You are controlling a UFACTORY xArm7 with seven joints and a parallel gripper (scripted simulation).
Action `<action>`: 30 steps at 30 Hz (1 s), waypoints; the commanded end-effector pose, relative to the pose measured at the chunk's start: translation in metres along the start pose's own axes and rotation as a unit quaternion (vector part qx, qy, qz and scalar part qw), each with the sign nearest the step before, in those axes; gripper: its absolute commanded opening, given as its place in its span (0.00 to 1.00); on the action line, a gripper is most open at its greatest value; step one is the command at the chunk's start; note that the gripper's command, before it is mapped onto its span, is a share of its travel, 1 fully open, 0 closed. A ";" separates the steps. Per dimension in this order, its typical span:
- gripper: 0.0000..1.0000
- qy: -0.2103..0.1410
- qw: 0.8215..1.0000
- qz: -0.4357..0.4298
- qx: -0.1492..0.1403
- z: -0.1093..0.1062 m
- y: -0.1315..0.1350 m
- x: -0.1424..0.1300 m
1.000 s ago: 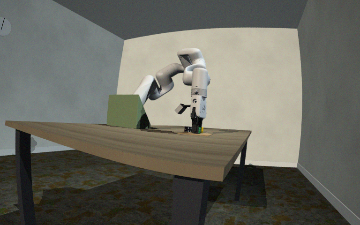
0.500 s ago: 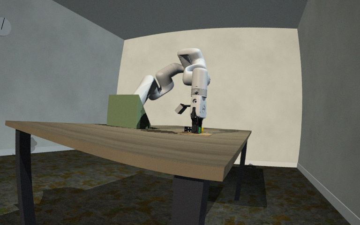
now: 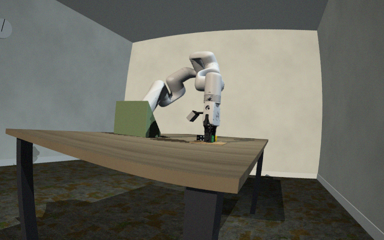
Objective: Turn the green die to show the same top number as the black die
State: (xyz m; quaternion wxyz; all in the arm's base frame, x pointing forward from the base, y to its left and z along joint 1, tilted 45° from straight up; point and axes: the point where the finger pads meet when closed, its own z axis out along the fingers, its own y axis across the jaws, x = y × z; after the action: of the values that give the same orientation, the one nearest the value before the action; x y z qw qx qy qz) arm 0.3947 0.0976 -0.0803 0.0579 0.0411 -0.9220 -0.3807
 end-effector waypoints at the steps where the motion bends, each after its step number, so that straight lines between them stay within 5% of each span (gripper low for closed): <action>1: 0.47 -0.002 1.000 0.000 0.001 -0.002 -0.001 -0.001; 16: 0.47 -0.002 1.000 0.000 0.001 -0.005 -0.001 -0.001; 30: 0.47 -0.002 1.000 0.000 0.001 -0.057 -0.001 -0.001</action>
State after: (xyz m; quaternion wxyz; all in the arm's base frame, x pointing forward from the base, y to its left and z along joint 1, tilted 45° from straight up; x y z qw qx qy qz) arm 0.3996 0.0697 -0.0518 0.0587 0.0413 -0.9218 -0.3811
